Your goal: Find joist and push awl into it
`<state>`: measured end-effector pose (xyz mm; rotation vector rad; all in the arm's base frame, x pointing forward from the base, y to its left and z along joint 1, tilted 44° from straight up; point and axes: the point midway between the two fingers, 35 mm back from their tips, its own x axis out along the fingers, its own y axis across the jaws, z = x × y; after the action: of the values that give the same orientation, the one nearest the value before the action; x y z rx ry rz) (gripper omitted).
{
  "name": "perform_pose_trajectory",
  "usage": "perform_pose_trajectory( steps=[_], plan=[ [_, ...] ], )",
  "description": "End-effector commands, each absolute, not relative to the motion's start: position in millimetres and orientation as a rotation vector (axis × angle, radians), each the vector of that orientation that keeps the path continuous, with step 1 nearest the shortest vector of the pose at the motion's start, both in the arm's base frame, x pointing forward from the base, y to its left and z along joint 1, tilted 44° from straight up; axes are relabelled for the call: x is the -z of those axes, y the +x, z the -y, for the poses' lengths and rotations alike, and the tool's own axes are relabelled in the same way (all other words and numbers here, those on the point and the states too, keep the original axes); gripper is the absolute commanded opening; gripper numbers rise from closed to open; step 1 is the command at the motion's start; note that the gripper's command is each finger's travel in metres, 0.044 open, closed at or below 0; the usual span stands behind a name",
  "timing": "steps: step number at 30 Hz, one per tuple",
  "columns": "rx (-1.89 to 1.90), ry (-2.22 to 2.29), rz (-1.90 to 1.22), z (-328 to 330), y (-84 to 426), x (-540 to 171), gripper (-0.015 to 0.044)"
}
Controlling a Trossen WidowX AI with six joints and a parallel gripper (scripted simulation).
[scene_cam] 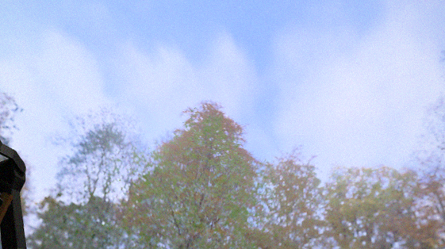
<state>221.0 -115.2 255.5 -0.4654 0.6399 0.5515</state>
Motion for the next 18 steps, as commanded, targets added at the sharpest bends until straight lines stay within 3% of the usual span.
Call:
perform_pose_trajectory(
  steps=[1,18],
  plan=[
    [-0.552,-0.466,-0.64,115,221,-255,0.0],
    [-0.612,-0.603,-0.626,113,282,-194,0.0]
  ],
)
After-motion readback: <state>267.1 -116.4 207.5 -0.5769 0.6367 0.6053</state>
